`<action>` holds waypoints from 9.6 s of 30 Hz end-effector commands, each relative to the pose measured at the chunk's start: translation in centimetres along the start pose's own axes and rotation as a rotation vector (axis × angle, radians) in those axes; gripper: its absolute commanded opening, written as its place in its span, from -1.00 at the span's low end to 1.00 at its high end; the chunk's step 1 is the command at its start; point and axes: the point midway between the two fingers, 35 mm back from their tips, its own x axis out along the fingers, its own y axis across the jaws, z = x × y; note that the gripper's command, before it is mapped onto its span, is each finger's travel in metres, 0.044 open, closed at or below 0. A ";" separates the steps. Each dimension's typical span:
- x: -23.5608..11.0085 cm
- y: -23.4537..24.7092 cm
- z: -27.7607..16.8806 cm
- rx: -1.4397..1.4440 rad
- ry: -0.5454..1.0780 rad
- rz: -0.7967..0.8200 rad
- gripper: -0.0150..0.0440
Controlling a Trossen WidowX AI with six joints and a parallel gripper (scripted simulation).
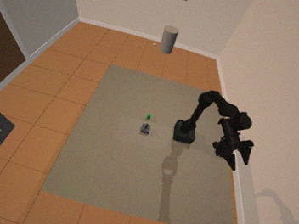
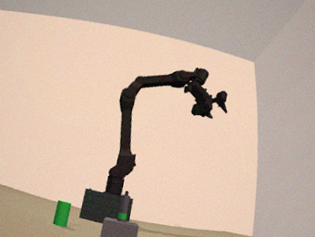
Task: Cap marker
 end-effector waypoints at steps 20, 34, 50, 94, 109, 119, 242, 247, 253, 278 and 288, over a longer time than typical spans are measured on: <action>-4.4 18.9 15.5 -0.756 -0.554 0.270 0.34; -14.6 26.2 27.1 -1.060 -0.980 0.123 0.34; -26.7 26.4 39.5 -1.316 -1.248 -0.383 0.34; -42.2 9.0 57.0 -1.678 -0.705 -1.317 0.34; -40.8 8.7 60.6 -1.678 -0.705 -1.316 0.34; -40.4 8.7 62.0 -1.678 -0.705 -1.316 0.34; -31.9 15.4 53.6 -1.687 -0.706 -1.304 -0.49; -31.7 15.3 54.4 -1.687 -0.706 -1.304 -0.49; -31.4 15.3 55.3 -1.687 -0.706 -1.304 -0.49; -30.8 15.0 57.0 -1.687 -0.706 -1.304 -0.49; -30.8 15.0 56.9 -1.689 -0.703 -1.306 0.31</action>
